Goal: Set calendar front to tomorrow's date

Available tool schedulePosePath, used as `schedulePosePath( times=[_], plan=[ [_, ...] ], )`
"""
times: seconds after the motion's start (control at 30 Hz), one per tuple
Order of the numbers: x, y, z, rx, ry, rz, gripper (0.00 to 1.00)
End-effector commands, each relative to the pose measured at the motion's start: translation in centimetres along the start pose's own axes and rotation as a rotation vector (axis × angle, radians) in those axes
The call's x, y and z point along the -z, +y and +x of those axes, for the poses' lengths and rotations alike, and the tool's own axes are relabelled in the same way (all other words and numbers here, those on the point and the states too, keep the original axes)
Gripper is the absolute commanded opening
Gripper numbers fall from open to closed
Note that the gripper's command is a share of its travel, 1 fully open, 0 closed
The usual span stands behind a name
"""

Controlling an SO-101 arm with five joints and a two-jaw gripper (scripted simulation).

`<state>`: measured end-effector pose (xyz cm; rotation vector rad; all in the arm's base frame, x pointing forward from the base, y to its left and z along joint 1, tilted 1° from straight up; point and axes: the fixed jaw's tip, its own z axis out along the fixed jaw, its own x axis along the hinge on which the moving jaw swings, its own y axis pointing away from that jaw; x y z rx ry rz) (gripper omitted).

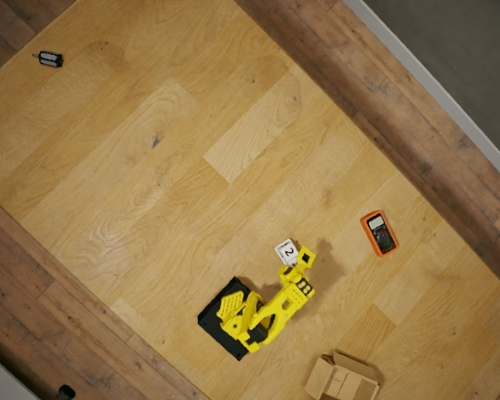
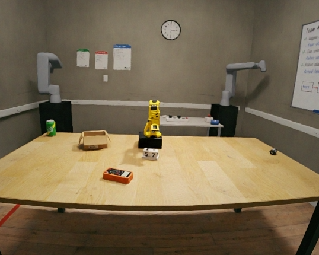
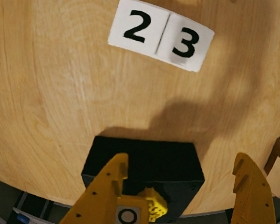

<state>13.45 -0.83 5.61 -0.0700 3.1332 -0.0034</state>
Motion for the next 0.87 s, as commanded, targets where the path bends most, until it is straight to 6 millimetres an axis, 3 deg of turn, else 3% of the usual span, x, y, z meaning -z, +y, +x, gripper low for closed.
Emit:
schedulePosePath(
  times=[0.0,0.83],
  plan=[
    [0.05,0.3,0.43,-0.051,0.008,-0.002,0.36],
    [0.11,0.35,0.49,-0.076,0.008,-0.002,0.36]
  ],
)
